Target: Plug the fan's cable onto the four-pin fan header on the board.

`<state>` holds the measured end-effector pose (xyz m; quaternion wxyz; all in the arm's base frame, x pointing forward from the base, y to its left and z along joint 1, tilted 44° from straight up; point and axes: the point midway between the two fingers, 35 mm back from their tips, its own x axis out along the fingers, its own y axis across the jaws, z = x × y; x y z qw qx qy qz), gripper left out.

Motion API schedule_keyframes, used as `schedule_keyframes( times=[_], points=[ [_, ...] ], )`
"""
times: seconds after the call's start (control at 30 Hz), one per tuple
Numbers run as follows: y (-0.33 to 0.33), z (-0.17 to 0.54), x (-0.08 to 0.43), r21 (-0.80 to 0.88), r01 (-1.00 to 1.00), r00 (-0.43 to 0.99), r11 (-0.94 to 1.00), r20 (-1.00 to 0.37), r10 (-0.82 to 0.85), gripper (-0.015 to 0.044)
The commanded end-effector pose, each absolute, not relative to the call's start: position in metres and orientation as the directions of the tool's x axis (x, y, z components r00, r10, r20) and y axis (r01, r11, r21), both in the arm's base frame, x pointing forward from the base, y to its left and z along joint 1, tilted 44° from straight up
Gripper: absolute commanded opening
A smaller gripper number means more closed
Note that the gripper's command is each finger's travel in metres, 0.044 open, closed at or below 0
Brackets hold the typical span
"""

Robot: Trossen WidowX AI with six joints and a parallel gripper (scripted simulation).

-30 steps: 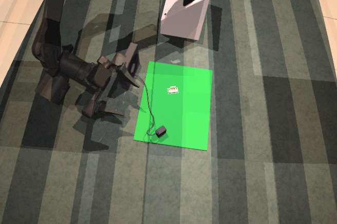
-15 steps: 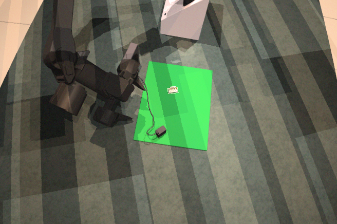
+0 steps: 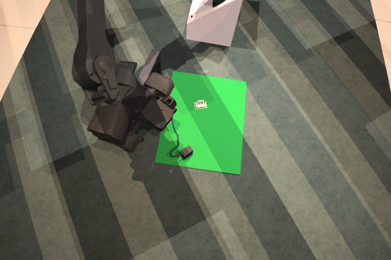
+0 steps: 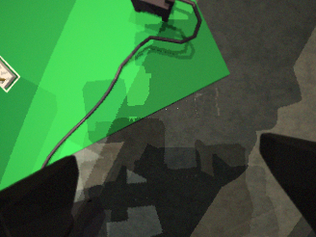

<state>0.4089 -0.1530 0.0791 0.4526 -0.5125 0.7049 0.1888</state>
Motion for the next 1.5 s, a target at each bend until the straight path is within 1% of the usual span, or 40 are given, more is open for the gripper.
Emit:
schedule_keyframes(
  times=[0.0, 0.03, 0.07, 0.17, 0.23, 0.3, 0.37, 0.47, 0.53, 0.87, 0.97, 1.13, 1.47],
  points=[
    [-0.151, 0.084, 0.414, -0.261, -0.886, -0.062, 0.384, -0.753, -0.655, 0.044],
    [-0.151, 0.086, 0.415, -0.276, -0.884, -0.06, 0.377, -0.733, -0.678, 0.044],
    [-0.152, 0.082, 0.411, -0.231, -0.89, -0.064, 0.392, -0.79, -0.61, 0.044],
    [-0.152, 0.082, 0.411, -0.231, -0.89, -0.064, 0.392, -0.79, -0.61, 0.044],
    [-0.145, 0.079, 0.415, -0.184, -0.924, -0.066, 0.335, -0.786, -0.614, 0.044],
    [-0.125, 0.071, 0.425, -0.044, -0.986, -0.069, 0.163, -0.776, -0.627, 0.044],
    [-0.101, 0.062, 0.434, 0.124, -0.991, -0.07, -0.04, -0.761, -0.645, 0.044],
    [-0.063, 0.047, 0.445, 0.37, -0.872, -0.064, -0.32, -0.736, -0.674, 0.044],
    [-0.048, 0.041, 0.448, 0.461, -0.783, -0.059, -0.418, -0.724, -0.687, 0.044],
    [-0.048, 0.038, 0.449, 0.472, -0.77, -0.059, -0.429, -0.722, -0.689, 0.044],
    [-0.064, 0.02, 0.45, 0.471, -0.77, -0.058, -0.43, -0.723, -0.688, 0.044],
    [-0.113, -0.03, 0.443, 0.473, -0.771, -0.059, -0.427, -0.72, -0.692, 0.044],
    [-0.119, -0.036, 0.442, 0.474, -0.771, -0.059, -0.427, -0.719, -0.692, 0.044]
  ],
)
